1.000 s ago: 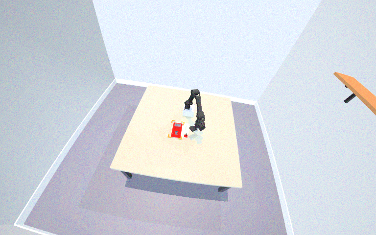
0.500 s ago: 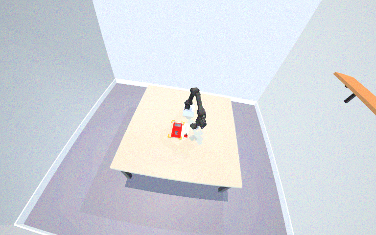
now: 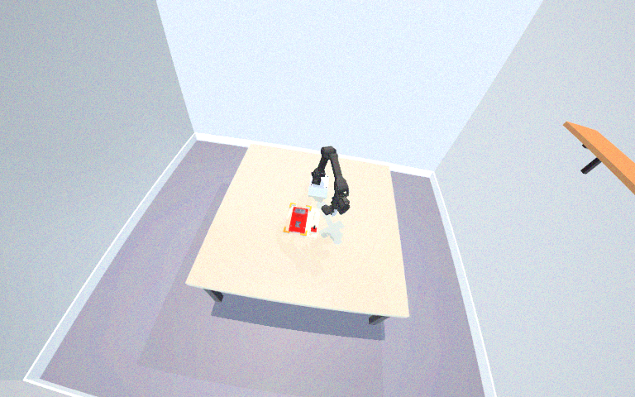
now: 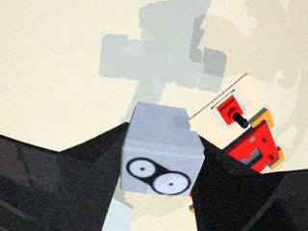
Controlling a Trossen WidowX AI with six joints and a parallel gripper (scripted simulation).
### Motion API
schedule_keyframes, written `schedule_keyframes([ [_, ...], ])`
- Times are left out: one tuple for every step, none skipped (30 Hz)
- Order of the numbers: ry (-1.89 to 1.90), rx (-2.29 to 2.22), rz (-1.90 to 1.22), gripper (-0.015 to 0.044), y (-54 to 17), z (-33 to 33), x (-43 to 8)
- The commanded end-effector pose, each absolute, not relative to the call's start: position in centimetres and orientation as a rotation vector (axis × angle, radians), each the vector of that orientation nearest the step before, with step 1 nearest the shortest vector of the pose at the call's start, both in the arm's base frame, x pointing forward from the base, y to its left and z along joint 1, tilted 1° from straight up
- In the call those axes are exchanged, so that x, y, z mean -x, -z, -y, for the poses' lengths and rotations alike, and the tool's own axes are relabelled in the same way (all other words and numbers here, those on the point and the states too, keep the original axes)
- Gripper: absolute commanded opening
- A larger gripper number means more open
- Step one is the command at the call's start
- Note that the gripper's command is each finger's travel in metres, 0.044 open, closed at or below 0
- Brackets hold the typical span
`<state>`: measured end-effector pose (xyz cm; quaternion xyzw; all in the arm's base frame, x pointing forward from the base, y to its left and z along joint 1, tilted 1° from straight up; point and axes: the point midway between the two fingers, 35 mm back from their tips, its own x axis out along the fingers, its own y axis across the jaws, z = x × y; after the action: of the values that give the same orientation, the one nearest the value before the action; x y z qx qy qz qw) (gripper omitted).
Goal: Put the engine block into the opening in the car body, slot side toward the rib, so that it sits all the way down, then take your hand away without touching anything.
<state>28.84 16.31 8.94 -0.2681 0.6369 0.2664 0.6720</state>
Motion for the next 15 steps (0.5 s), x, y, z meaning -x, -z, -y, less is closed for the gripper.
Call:
schedule_keyframes([
  [-0.533, 0.528, -1.454, 0.0000, -8.58, -16.35, -28.83],
  [-0.507, 0.501, -1.461, 0.0000, -8.51, -16.35, -28.84],
  [-0.482, 0.474, -1.467, 0.0000, -8.44, -16.35, -28.84],
  [-0.456, 0.447, -1.473, 0.0000, -8.39, -16.35, -28.84],
  [-0.430, 0.419, -1.479, 0.0000, -8.34, -16.35, -28.84],
  [-0.404, 0.392, -1.484, 0.0000, -8.30, -16.35, -28.84],
  [-0.378, 0.364, -1.489, 0.0000, -8.26, -16.34, -28.85],
  [-0.352, 0.337, -1.494, 0.0000, -8.22, -16.34, -28.85],
  [-0.325, 0.310, -1.498, 0.0000, -8.19, -16.34, -28.85],
  [-0.299, 0.282, -1.502, 0.0000, -8.16, -16.34, -28.85],
  [-0.273, 0.255, -1.506, 0.0000, -8.14, -16.34, -28.85],
  [-0.247, 0.227, -1.509, 0.0000, -8.11, -16.34, -28.85],
  [-0.220, 0.199, -1.513, 0.0000, -8.09, -16.34, -28.85],
  [-0.194, 0.171, -1.515, 0.0000, -8.06, -16.34, -28.85],
  [-0.168, 0.144, -1.518, 0.0000, -8.04, -16.34, -28.85],
])
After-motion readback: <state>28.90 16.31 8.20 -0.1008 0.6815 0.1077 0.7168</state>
